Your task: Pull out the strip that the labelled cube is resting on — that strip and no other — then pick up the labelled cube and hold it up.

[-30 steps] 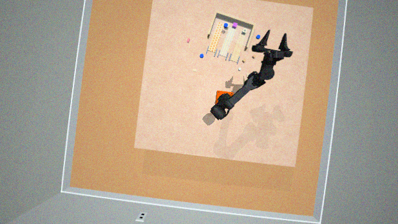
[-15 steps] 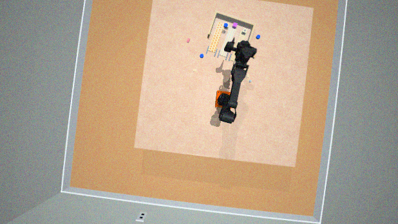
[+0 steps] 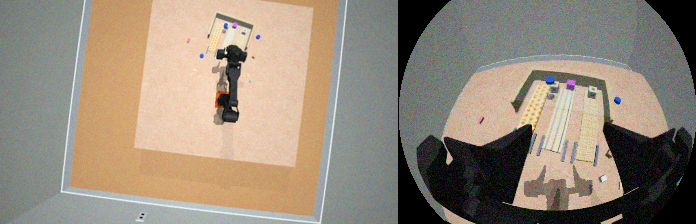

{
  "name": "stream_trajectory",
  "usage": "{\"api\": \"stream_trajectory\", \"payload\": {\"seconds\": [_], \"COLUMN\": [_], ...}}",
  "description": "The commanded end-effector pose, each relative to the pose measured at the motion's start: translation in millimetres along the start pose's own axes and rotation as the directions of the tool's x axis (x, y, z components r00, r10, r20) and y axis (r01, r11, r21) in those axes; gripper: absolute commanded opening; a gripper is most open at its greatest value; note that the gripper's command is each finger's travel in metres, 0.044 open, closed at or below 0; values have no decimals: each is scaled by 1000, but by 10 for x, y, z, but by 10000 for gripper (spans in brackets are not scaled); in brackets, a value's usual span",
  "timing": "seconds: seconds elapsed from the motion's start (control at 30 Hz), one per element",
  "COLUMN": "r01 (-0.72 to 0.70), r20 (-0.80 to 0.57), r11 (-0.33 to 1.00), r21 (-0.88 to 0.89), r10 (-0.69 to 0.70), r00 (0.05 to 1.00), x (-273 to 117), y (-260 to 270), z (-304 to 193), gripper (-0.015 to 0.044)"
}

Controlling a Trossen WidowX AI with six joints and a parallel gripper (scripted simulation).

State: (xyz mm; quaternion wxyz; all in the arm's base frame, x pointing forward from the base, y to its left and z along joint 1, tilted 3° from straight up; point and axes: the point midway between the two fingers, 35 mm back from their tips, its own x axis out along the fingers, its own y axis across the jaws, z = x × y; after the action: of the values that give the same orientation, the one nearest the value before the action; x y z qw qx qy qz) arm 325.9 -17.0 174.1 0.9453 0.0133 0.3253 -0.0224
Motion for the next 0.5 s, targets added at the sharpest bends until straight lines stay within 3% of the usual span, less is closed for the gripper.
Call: {"api": "stream_trajectory", "payload": {"seconds": [0.0,0.17,0.37,0.47], "r01": [25,77,144,180], "r20": [-98,-342,-606,-719], "r11": [1000,995,984,976], "r21": [16,61,106,125], "r10": [-24,-52,-51,-35], "r00": [995,938,794,695], "x": [127,414,710,832], "y": [-85,-284,-535,-660], "z": [-10,-122,-340,-479], "gripper": [295,164,6,0]}}
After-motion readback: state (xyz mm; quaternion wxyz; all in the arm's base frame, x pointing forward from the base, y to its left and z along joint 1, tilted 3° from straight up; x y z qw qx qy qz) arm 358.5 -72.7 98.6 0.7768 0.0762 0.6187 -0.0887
